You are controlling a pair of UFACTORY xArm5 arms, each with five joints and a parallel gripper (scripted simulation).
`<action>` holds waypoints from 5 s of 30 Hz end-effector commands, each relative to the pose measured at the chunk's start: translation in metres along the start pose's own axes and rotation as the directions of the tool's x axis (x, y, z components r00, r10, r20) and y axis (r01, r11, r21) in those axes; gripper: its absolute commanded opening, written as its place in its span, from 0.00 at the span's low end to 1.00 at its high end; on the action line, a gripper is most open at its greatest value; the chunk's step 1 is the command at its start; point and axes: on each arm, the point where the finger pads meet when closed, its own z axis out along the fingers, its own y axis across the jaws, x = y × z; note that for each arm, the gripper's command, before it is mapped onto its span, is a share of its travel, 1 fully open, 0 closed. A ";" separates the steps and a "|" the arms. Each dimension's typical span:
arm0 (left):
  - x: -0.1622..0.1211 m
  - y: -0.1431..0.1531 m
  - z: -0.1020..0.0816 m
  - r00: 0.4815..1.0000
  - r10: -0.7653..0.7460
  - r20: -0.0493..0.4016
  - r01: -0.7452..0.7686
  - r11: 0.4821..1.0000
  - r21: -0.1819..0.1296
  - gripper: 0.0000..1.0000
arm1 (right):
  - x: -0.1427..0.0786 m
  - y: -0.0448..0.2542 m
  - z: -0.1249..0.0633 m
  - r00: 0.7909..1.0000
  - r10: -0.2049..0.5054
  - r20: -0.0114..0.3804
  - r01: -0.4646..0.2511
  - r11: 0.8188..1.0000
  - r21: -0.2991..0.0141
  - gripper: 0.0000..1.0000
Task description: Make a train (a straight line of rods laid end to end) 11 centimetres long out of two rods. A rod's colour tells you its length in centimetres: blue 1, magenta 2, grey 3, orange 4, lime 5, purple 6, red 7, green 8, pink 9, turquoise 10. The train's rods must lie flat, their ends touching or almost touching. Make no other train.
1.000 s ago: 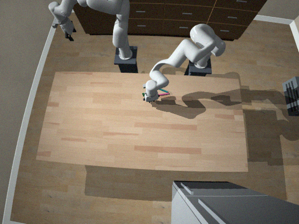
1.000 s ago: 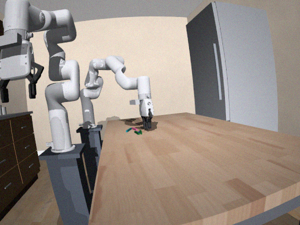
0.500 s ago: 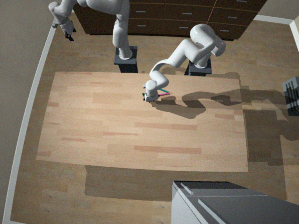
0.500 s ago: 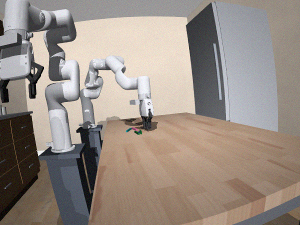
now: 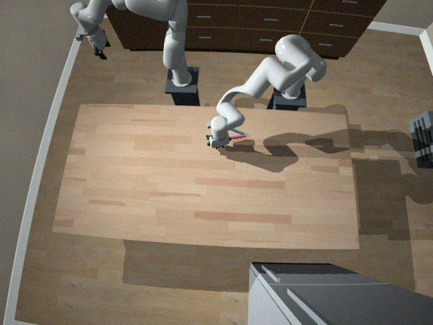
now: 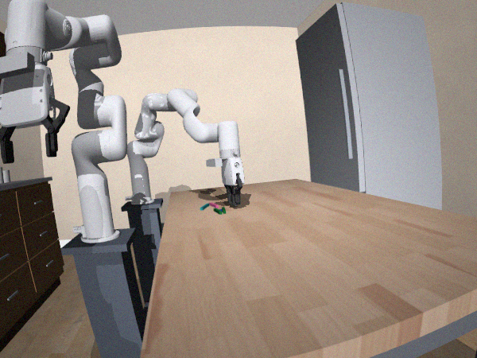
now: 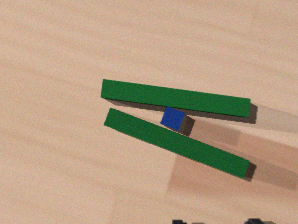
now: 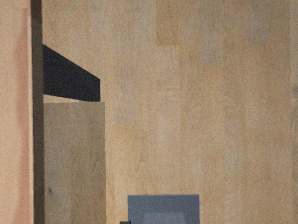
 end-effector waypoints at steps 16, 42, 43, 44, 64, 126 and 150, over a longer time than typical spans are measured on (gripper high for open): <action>-0.001 -0.002 0.009 1.000 0.000 0.003 0.000 1.000 0.005 0.28 | 0.002 0.000 -0.002 1.000 0.000 -0.007 0.000 1.000 0.000 1.00; -0.001 -0.002 0.009 1.000 0.000 0.003 0.000 1.000 0.005 0.28 | 0.002 0.000 -0.002 1.000 0.000 -0.007 0.000 1.000 0.000 1.00; -0.001 -0.002 0.009 1.000 0.000 0.003 0.000 1.000 0.005 0.28 | 0.002 0.000 -0.002 1.000 0.000 -0.007 0.000 1.000 0.000 1.00; -0.001 -0.002 0.009 1.000 0.000 0.003 0.000 1.000 0.005 0.28 | 0.002 0.000 -0.002 1.000 0.000 -0.007 0.000 1.000 0.000 1.00; -0.001 -0.002 0.009 1.000 0.000 0.003 0.000 1.000 0.005 0.40 | 0.002 0.000 -0.002 1.000 0.000 -0.007 0.000 1.000 0.000 1.00; -0.001 -0.001 -0.081 1.000 0.000 0.003 0.000 1.000 0.005 1.00 | 0.002 0.000 -0.002 1.000 0.000 -0.007 0.000 1.000 0.000 1.00; 0.016 0.002 -0.075 0.924 0.383 0.004 -0.383 0.924 0.004 1.00 | 0.002 0.000 -0.002 1.000 0.000 -0.007 0.000 1.000 0.000 1.00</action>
